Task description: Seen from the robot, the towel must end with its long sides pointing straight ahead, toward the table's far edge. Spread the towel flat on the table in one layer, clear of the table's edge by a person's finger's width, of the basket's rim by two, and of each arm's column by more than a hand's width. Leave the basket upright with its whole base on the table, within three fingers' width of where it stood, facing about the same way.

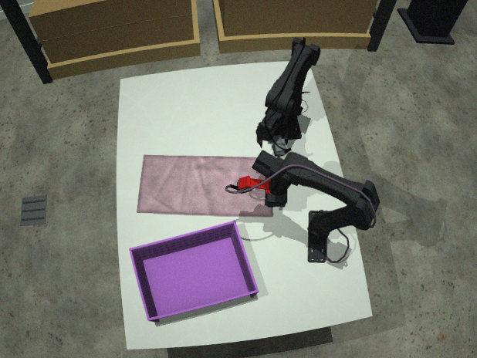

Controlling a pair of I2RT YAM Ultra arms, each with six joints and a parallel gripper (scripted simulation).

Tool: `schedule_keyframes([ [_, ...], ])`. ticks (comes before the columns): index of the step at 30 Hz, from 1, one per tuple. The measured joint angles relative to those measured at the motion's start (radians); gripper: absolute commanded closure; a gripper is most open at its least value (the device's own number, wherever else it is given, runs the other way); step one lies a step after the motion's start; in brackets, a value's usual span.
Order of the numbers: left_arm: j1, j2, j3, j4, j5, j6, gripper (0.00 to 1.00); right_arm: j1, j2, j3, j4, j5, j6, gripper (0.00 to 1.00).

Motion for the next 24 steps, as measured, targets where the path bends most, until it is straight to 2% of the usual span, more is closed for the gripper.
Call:
schedule_keyframes([
  [5,0.0,0.001,0.003,-0.005,0.0,0.0,0.36,0.0,0.0,0.0,0.0,0.0,0.0,0.36],
  [11,0.027,-0.013,0.105,-0.055,-0.01,0.011,0.36,-0.021,-0.001,0.0,-0.014,0.009,-0.04,0.36],
  [18,0.185,-0.159,0.005,-0.021,-0.078,0.084,0.36,-0.126,-0.054,-0.017,-0.092,0.075,-0.241,0.36],
  [24,0.38,-0.272,-0.1,0.102,-0.095,0.202,0.36,-0.241,-0.108,-0.036,-0.145,0.147,-0.47,0.36],
])
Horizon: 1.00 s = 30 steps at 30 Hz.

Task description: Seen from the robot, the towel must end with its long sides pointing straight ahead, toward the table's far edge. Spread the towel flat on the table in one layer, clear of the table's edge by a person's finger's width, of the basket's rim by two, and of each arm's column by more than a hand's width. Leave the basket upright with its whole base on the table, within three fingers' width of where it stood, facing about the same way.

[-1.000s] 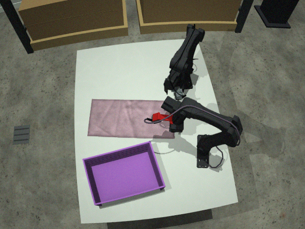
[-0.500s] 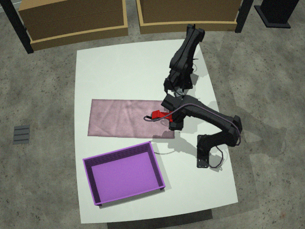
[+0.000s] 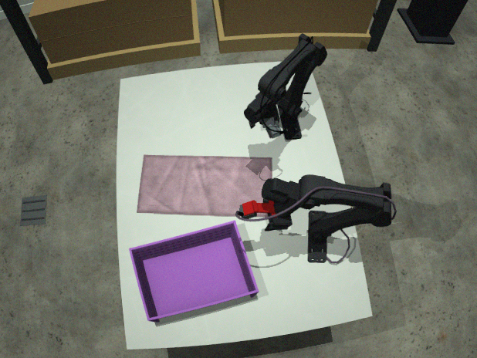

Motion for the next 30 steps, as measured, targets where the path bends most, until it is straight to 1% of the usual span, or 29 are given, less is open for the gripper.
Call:
schedule_keyframes([
  [3,0.129,-0.051,-0.048,0.069,0.01,0.082,0.36,-0.071,-0.034,-0.014,-0.021,0.047,-0.138,0.36],
  [5,0.211,-0.05,-0.059,0.111,0.028,0.137,0.36,-0.124,-0.058,-0.024,-0.029,0.081,-0.237,0.36],
  [7,0.248,-0.046,-0.064,0.142,0.051,0.178,0.36,-0.179,-0.083,-0.034,-0.029,0.117,-0.341,0.36],
  [10,0.264,-0.044,-0.064,0.174,0.08,0.218,0.36,-0.25,-0.116,-0.047,-0.029,0.166,-0.478,0.36],
  [12,0.268,-0.044,-0.064,0.187,0.096,0.235,0.36,-0.295,-0.133,-0.057,-0.016,0.176,-0.576,0.36],
  [19,0.272,-0.044,-0.064,0.205,0.121,0.261,0.36,-0.54,-0.212,-0.1,0.053,0.249,-0.977,0.36],
  [21,0.272,-0.044,-0.064,0.205,0.122,0.261,0.36,-0.581,-0.214,-0.102,0.076,0.288,-1.059,0.36],
  [25,0.272,-0.044,-0.064,0.205,0.122,0.261,0.36,-0.634,-0.206,-0.112,0.132,0.385,-1.144,0.36],
  [30,0.272,-0.044,-0.064,0.205,0.122,0.261,0.36,-0.694,-0.152,-0.115,0.192,0.484,-1.183,0.36],
])
